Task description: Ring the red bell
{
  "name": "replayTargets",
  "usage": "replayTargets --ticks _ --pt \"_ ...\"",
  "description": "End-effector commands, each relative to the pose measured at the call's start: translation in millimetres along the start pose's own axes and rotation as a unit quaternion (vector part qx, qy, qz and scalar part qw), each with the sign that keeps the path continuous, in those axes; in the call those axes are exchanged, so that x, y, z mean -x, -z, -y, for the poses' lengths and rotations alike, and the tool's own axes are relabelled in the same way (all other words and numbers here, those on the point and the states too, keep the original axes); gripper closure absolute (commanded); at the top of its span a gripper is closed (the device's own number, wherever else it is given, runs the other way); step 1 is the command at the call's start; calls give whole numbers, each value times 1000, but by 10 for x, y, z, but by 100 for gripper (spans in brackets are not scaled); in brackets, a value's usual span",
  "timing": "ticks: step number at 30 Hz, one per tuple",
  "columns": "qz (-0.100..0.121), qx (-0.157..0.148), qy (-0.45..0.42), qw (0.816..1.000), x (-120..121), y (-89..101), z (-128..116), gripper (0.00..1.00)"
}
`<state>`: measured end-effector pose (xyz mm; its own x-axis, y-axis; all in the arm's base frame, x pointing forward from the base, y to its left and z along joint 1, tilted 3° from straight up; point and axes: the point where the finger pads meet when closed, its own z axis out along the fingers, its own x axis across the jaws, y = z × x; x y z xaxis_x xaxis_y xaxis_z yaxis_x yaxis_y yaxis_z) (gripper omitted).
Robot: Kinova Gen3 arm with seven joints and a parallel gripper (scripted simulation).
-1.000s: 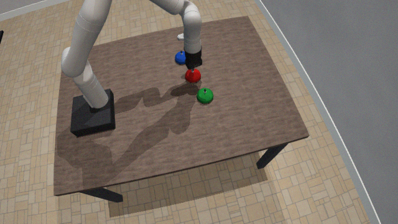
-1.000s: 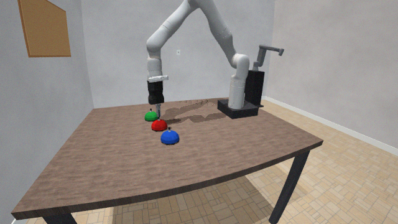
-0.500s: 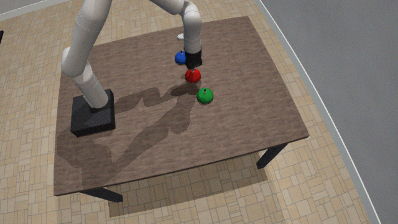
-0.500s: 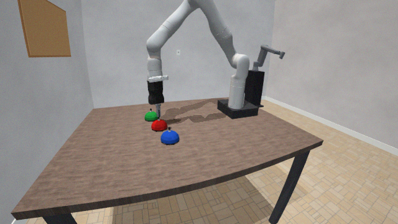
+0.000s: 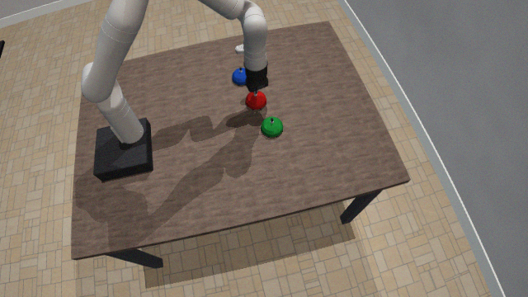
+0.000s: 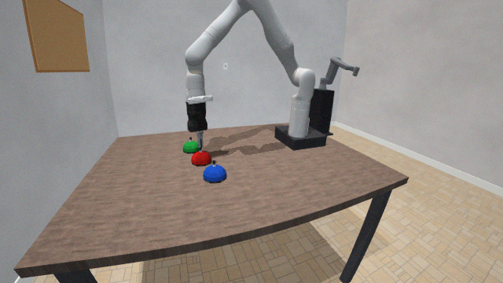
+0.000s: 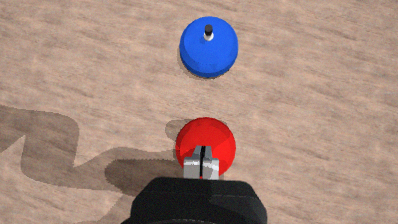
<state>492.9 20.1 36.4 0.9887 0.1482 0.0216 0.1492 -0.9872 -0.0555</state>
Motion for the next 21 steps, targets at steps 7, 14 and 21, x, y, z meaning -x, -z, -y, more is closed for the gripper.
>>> replayTargets --ticks 7,14,21 --pt "-1 0 0 1000 -12 36 -1 83" --pt "-1 0 0 1000 -18 70 -1 83" --pt "-1 0 0 1000 -18 71 -1 83"
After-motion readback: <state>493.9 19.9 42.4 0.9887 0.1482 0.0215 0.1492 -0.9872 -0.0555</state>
